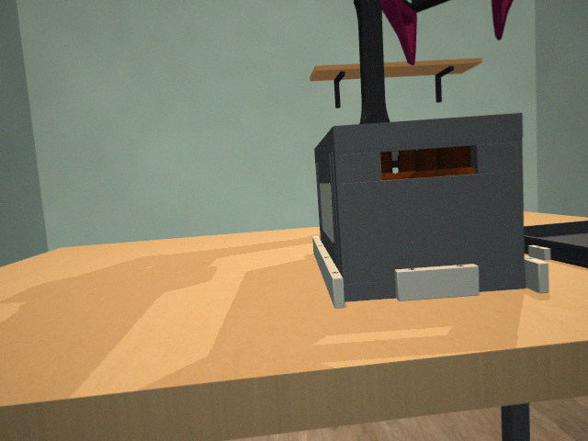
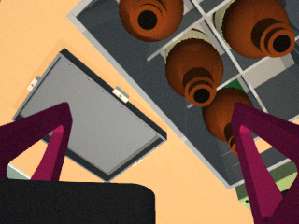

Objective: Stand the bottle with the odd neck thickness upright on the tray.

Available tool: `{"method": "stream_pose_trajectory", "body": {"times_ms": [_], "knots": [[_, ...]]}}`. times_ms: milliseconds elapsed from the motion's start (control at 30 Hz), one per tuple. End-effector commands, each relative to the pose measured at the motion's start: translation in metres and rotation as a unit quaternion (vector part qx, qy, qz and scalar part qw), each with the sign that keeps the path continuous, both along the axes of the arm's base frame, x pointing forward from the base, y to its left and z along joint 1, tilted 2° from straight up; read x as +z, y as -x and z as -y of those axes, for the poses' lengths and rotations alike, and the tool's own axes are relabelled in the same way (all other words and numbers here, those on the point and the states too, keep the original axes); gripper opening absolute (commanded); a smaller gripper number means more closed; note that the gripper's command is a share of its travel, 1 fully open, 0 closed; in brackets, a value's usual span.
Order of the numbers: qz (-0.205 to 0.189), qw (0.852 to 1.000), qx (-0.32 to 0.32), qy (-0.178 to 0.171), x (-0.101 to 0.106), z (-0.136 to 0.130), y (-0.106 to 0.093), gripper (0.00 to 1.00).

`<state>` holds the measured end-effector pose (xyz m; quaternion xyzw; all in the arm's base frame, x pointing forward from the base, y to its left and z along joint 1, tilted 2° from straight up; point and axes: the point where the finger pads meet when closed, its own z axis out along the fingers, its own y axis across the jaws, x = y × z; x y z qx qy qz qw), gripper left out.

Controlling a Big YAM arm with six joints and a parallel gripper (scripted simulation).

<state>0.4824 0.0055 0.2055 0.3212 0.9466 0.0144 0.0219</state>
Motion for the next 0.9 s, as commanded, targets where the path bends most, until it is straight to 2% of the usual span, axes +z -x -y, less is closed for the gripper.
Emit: {"method": "stream_pose_trajectory", "body": {"times_ms": [0, 100, 167, 267, 433, 467, 867], "knots": [[0.001, 1.0, -0.006, 0.003, -0.004, 0.046, 0.017, 1.0], [-0.015, 0.999, -0.036, 0.004, -0.018, 0.091, 0.042, 1.0], [-0.015, 0.999, -0.036, 0.004, -0.018, 0.091, 0.042, 1.0], [-0.021, 0.999, -0.048, 0.002, -0.024, 0.107, 0.053, 1.0], [-0.034, 0.999, -0.038, 0.0, -0.032, 0.099, 0.053, 1.0], [-0.034, 0.999, -0.038, 0.0, -0.032, 0.099, 0.053, 0.0], [-0.034, 0.998, -0.043, 0.0, -0.032, 0.103, 0.054, 0.0]]}}
